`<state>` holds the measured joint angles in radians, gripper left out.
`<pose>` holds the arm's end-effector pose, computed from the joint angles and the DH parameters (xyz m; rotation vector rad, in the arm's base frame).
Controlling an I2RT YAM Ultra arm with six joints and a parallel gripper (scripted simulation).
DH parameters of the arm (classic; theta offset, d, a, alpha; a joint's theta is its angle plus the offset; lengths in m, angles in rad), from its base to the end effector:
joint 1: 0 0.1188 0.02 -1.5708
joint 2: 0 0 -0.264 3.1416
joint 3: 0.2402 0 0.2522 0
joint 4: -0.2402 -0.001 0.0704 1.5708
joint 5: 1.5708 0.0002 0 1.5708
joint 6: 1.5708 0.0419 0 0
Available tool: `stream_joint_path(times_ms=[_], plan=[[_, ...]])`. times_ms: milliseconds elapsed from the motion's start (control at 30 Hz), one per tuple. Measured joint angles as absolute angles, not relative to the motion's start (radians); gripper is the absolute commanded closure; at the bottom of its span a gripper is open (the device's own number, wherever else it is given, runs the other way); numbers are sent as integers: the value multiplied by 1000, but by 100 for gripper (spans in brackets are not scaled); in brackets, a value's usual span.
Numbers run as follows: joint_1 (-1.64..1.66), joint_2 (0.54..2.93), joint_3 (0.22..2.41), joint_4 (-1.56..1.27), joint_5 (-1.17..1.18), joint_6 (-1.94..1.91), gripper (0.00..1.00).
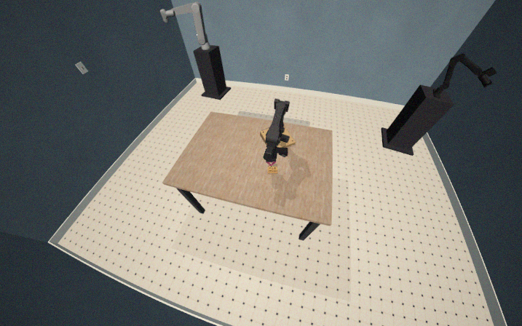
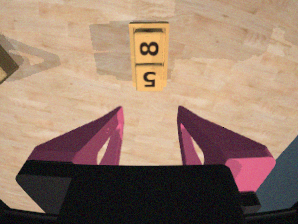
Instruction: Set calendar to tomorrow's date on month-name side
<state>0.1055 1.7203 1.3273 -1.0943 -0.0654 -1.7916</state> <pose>0.3156 0.0372 0.2296 -2.4703 1.7669 -0.0287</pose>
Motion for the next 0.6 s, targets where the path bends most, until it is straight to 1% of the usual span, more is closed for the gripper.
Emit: stream_joint_path(times_ms=[600], plan=[[107,1728,1305,-1069,-65,-1792,55]])
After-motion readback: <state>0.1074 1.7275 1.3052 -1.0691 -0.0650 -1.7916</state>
